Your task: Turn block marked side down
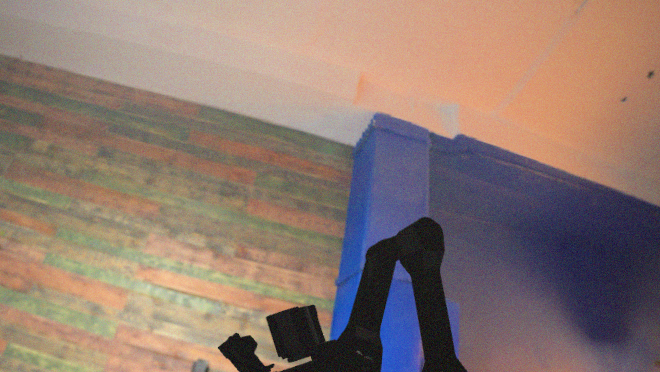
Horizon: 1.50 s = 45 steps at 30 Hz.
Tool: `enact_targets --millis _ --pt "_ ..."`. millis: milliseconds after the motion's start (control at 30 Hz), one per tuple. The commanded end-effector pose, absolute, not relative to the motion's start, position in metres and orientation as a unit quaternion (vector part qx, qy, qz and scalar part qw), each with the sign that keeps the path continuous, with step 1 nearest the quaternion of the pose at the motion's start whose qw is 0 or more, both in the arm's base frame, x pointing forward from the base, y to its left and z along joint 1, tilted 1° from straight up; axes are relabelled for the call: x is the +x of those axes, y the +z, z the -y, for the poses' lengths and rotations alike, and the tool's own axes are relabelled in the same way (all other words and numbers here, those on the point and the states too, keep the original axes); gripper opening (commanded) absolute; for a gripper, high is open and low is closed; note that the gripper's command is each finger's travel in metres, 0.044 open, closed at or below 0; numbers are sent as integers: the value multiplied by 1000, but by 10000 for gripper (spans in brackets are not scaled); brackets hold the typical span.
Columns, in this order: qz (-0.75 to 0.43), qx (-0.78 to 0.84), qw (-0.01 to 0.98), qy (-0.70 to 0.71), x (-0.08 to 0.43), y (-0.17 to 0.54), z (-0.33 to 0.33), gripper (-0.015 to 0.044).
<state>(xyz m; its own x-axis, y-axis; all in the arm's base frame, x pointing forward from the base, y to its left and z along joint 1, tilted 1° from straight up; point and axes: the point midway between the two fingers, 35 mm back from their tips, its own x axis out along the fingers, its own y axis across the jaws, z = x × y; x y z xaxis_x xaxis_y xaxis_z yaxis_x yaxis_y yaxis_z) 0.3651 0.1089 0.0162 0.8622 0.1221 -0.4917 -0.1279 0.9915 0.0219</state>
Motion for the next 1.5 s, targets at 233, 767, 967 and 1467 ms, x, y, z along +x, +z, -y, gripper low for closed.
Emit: enact_targets --millis 233,767,967,1467 --pt "-245 -8 968 63 364 18 -108 0" --pt "-245 -8 968 63 364 18 -108 315" --pt "-245 -8 968 63 364 18 -108 440" --pt "-245 -8 968 63 364 18 -108 440"
